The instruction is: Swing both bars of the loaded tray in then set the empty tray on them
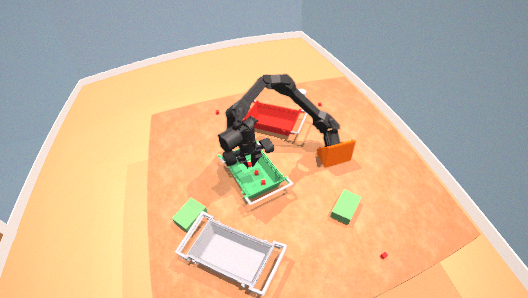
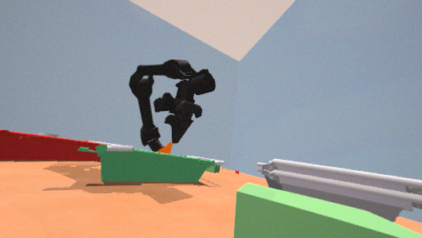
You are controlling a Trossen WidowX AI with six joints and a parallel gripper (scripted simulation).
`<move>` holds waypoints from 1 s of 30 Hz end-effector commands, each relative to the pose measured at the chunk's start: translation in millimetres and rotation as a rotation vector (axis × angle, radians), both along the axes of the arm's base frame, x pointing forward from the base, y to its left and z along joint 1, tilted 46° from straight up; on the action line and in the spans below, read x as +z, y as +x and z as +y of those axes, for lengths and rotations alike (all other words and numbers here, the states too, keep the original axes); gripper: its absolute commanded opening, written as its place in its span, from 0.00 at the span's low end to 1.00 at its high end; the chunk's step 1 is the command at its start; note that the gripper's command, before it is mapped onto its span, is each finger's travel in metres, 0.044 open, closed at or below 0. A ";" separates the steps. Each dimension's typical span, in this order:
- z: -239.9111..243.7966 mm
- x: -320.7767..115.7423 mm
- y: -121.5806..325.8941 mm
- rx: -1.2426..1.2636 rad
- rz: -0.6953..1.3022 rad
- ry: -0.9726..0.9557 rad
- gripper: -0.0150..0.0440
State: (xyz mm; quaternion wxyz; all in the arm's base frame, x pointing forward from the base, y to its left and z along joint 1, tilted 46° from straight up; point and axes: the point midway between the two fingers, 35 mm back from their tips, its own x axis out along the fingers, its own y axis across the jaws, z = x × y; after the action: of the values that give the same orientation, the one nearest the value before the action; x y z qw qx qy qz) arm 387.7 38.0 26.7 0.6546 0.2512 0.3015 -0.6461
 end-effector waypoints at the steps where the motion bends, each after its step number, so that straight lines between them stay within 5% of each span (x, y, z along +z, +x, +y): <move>1: 52.7 -44.1 -14.3 0.609 0.594 0.021 0.40; 12: 92.9 -86.3 -39.2 1.159 1.157 0.026 0.40; 30: 90.1 -92.9 -40.2 1.183 1.182 0.026 0.40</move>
State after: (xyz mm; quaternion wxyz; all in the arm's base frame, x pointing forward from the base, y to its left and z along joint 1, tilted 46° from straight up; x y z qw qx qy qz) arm 347.2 130.7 -62.4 0.6184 -0.3192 0.6830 -0.2216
